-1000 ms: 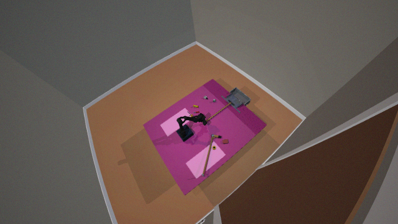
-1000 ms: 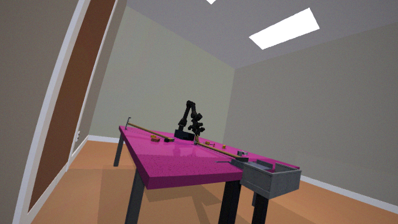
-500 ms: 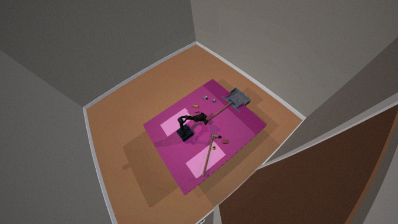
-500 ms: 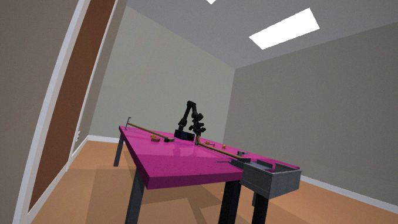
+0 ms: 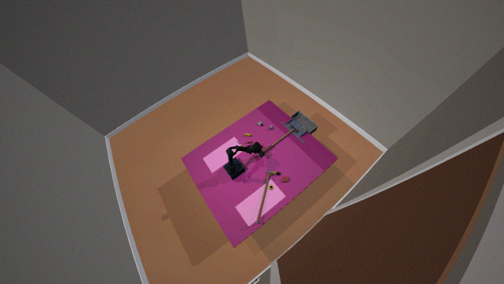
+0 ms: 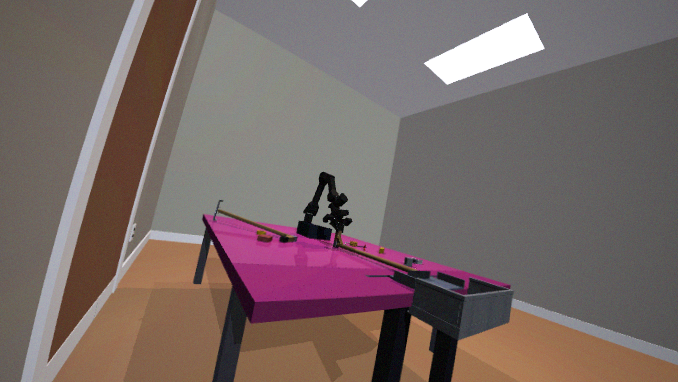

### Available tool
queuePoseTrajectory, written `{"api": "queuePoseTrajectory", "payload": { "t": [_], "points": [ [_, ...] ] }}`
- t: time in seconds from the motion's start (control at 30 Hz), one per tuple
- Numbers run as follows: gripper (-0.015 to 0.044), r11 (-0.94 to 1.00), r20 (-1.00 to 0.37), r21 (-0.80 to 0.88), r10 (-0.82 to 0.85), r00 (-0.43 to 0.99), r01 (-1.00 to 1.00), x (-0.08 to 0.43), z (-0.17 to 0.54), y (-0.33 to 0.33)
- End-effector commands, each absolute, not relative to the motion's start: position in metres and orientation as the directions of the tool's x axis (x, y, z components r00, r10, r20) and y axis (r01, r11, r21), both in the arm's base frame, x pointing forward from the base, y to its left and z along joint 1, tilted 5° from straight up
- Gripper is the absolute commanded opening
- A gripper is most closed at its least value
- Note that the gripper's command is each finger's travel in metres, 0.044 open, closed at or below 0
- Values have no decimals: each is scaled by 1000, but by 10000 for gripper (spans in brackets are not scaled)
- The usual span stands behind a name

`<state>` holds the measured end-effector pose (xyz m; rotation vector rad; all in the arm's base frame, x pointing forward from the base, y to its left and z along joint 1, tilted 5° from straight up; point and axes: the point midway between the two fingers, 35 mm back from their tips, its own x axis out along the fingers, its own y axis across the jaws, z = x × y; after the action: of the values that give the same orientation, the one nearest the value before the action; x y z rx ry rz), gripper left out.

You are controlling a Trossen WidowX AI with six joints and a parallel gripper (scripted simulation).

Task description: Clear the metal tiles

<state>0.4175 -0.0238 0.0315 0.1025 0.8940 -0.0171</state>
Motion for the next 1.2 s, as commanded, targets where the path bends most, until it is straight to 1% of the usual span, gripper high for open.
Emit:
{"api": "queuePoseTrajectory", "payload": {
  "t": [0.0, 1.17],
  "points": [
    [0, 995, -771, 81, 22, 636, 63, 426, 36, -25],
    [0, 995, -769, 81, 22, 639, 63, 467, 40, -28]
  ]
}}
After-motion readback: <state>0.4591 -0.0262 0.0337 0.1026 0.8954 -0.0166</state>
